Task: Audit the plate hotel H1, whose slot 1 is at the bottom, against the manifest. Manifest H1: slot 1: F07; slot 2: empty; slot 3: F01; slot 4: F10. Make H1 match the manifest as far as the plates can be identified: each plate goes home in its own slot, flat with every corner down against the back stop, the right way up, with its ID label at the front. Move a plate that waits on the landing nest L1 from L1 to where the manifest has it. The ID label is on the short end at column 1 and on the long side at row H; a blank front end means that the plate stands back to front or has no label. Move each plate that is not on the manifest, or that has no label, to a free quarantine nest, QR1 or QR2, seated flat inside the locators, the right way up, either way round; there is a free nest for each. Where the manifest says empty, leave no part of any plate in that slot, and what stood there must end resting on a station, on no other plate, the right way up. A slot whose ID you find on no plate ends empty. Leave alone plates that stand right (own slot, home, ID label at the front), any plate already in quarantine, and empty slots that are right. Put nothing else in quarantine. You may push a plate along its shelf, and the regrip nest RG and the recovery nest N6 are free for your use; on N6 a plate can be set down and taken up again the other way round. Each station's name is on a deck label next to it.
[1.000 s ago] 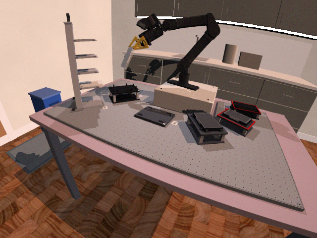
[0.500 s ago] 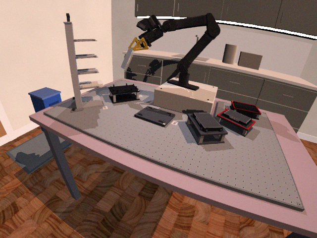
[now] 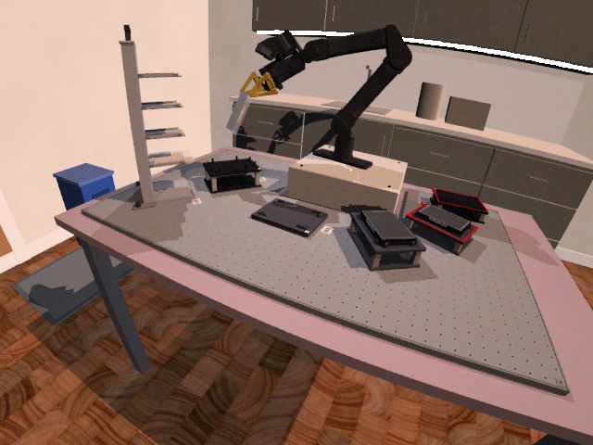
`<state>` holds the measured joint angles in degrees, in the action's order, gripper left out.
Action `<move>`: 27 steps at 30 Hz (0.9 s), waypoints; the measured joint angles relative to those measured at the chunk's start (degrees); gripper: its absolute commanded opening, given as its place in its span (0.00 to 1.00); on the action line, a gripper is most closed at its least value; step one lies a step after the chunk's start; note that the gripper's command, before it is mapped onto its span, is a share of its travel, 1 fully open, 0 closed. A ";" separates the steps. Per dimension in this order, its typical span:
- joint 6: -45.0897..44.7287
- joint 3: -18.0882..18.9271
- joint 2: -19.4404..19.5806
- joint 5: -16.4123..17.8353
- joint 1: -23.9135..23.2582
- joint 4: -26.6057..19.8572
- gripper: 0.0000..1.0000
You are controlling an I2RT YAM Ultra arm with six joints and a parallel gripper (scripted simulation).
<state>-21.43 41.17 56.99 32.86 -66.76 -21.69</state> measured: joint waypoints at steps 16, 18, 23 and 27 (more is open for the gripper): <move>0.00 -1.55 0.00 0.00 0.00 1.64 0.86; 0.00 -1.81 0.00 0.00 0.00 1.79 0.86; 0.00 -2.36 0.00 0.00 0.00 2.27 0.86; 0.00 -2.80 0.07 0.00 0.00 2.75 0.86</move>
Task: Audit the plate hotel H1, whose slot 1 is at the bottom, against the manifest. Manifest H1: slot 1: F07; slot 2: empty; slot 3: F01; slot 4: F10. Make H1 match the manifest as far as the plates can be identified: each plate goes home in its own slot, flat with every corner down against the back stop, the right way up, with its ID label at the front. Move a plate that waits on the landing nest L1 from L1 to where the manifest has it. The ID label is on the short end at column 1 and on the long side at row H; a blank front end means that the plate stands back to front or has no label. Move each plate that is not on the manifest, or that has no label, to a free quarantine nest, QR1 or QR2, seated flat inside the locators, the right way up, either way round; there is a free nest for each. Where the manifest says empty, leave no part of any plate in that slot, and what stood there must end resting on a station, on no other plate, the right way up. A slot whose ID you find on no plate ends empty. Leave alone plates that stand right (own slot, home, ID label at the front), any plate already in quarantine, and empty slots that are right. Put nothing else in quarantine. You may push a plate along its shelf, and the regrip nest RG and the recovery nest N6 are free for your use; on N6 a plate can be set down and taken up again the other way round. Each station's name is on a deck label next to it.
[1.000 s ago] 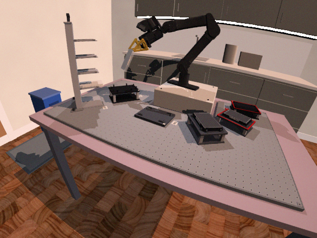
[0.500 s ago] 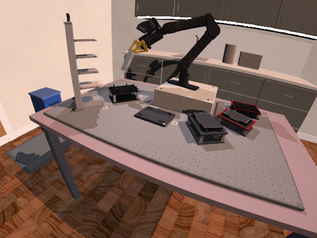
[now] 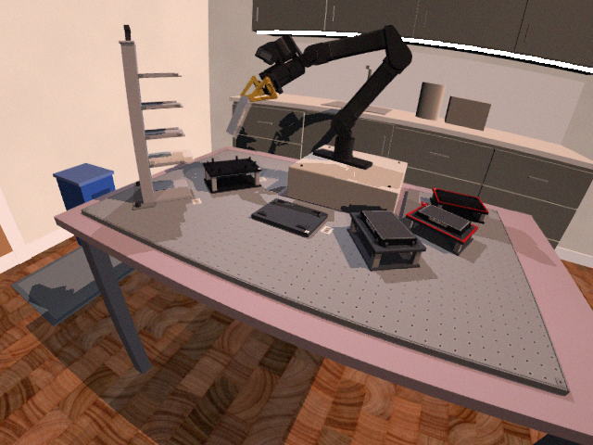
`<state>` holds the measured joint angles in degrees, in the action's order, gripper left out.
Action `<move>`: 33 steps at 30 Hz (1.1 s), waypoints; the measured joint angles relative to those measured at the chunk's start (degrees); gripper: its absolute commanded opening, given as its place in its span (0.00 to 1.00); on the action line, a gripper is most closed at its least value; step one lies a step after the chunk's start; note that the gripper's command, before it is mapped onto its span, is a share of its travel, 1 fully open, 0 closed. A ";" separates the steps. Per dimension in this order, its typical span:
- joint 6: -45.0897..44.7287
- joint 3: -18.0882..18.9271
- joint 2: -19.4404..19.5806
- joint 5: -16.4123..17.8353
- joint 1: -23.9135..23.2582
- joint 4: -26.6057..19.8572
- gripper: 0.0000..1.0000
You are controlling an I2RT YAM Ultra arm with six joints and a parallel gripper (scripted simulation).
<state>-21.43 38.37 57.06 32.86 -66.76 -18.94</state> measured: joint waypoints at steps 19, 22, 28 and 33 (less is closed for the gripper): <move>0.00 -1.86 0.20 0.00 0.00 2.03 0.86; 0.00 -1.95 0.17 0.02 0.00 2.29 0.86; 0.00 -2.60 0.31 0.02 0.00 2.93 0.86; 0.00 -3.15 0.39 0.02 0.00 3.52 0.86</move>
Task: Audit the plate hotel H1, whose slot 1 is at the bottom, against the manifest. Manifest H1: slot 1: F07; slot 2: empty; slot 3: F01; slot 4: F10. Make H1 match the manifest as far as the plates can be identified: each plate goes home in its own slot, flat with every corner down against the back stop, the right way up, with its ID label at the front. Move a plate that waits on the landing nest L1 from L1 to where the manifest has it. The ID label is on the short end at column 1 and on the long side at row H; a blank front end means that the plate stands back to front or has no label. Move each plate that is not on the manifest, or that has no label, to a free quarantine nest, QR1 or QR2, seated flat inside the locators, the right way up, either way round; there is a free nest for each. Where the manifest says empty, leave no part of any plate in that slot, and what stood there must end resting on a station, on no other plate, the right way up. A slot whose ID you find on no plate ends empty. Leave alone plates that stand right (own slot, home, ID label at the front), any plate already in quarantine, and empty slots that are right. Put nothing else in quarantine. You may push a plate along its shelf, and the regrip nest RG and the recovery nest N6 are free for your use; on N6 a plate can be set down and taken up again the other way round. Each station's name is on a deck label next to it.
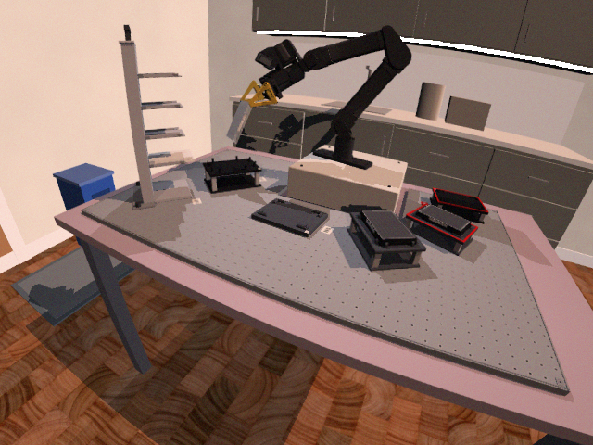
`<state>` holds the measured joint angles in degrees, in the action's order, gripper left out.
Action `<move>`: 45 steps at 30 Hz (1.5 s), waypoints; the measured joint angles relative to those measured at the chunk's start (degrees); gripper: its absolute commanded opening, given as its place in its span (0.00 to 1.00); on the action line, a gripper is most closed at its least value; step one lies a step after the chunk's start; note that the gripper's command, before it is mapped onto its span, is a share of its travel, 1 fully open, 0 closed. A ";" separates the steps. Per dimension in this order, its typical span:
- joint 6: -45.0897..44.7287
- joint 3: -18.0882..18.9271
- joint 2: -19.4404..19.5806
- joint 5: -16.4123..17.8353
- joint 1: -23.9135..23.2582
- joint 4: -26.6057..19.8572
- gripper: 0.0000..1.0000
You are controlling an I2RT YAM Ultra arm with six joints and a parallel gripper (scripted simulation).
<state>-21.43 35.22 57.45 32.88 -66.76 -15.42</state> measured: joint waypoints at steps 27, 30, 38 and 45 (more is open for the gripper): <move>0.00 -2.43 0.55 0.00 0.00 3.02 0.86; 0.00 -2.73 0.61 0.00 0.00 3.37 0.86; 0.00 -3.50 0.85 0.00 0.00 4.26 0.86; 0.00 -4.07 1.03 0.00 0.00 5.11 0.86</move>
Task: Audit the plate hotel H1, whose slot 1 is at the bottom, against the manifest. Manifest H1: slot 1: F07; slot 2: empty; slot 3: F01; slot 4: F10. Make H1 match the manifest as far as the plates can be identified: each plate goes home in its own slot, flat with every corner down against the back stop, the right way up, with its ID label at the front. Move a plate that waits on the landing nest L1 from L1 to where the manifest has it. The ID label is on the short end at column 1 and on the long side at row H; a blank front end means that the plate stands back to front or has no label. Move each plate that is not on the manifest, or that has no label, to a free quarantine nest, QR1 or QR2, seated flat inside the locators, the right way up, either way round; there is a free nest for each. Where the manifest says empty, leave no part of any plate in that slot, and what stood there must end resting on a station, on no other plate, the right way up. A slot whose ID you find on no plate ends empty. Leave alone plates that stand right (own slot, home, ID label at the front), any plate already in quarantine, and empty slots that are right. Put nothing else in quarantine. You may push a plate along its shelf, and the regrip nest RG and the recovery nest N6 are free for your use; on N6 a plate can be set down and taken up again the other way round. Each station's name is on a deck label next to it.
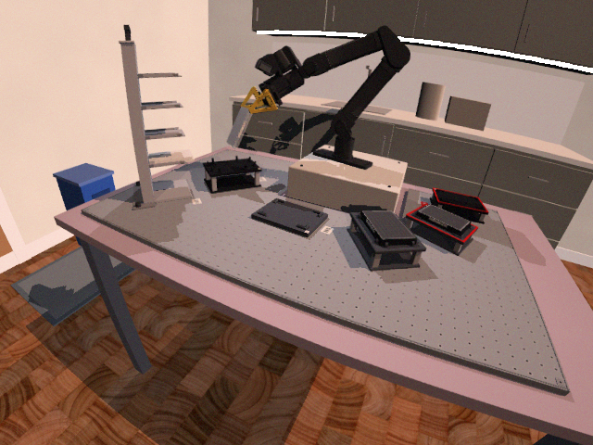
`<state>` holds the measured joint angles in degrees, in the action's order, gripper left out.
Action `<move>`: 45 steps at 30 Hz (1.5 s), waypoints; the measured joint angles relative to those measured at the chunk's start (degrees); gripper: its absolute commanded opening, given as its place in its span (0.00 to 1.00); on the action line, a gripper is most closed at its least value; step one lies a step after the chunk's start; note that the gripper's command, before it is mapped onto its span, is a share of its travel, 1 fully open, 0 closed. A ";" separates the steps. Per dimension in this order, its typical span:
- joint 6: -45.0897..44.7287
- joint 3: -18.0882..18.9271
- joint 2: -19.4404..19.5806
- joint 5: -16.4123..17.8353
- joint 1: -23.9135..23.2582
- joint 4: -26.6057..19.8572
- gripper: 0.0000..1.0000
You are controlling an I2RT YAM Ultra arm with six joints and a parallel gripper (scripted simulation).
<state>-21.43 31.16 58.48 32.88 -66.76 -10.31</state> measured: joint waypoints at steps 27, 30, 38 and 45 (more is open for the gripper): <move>0.00 -2.47 0.96 0.00 0.02 3.28 0.86; 0.00 -2.58 0.98 0.00 0.02 3.76 0.86; 0.00 -3.41 1.40 0.00 0.02 4.72 0.86; 0.00 -3.91 1.66 0.00 0.02 5.49 0.86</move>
<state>-21.43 27.24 60.14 32.88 -66.74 -4.82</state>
